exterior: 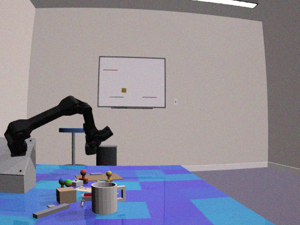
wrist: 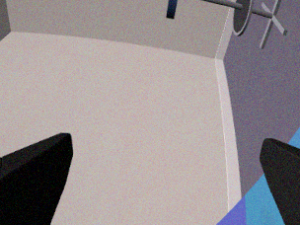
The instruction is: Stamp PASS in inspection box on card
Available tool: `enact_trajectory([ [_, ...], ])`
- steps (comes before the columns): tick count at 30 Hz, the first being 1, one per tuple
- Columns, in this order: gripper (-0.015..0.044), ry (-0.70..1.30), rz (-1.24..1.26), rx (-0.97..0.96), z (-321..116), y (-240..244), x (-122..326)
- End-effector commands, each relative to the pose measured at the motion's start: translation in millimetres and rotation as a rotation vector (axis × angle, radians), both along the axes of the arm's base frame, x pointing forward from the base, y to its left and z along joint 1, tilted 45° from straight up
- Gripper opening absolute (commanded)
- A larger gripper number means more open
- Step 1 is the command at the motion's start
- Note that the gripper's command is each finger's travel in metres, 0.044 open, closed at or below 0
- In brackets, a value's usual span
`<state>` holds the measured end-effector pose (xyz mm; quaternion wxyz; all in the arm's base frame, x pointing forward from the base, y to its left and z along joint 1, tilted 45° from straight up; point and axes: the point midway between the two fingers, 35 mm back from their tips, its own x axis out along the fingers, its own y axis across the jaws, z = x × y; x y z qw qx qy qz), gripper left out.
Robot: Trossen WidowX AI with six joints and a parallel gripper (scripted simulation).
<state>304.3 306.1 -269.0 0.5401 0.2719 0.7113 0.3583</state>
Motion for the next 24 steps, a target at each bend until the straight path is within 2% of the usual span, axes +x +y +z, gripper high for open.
enact_trajectory([
  [1, 0.0374, -0.003, -0.004, -0.007, 1.0, -1.2, 1.7],
  [7, 0.0224, -0.079, -0.144, -0.239, 37.3, -48.9, 48.0],
  [15, 0.0224, -0.156, -0.329, -0.607, 103.3, -149.3, 80.1],
  [24, 0.0224, -0.192, -0.491, -1.04, 187.7, -277.3, 56.3],
])
